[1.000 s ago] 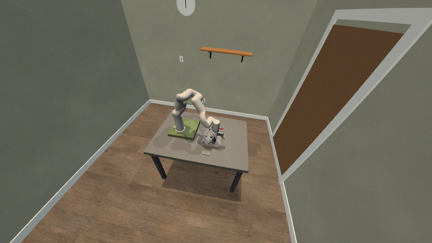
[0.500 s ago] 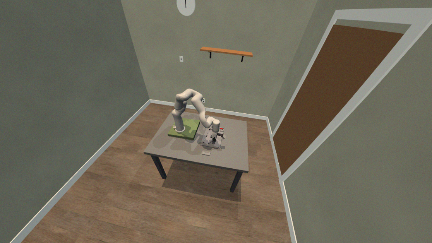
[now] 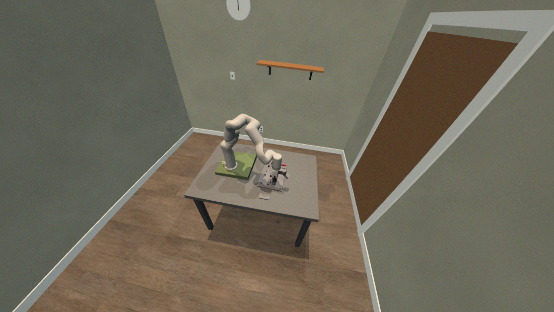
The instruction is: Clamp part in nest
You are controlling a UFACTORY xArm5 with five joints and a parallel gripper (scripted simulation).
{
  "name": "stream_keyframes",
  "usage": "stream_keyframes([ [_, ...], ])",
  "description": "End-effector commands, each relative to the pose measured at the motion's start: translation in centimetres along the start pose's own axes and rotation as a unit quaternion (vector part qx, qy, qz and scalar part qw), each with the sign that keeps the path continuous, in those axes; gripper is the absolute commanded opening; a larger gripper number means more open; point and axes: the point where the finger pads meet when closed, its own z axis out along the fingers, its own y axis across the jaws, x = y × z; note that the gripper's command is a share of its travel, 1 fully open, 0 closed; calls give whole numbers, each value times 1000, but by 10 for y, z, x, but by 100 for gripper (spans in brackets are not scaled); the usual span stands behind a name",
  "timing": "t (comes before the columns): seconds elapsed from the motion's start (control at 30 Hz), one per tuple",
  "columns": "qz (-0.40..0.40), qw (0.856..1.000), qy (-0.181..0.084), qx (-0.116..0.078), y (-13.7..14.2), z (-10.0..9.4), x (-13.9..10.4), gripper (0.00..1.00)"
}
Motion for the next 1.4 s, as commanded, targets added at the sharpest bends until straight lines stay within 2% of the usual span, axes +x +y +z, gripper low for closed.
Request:
stream_keyframes([
  [0.0,0,1000,1,0,0,-1,0,0],
  [1.2,0,1000,1,0,0,0,-4,0],
  [1.23,0,1000,1,0,0,0,-4,47],
  [1.37,0,1000,1,0,0,0,-4,47],
])
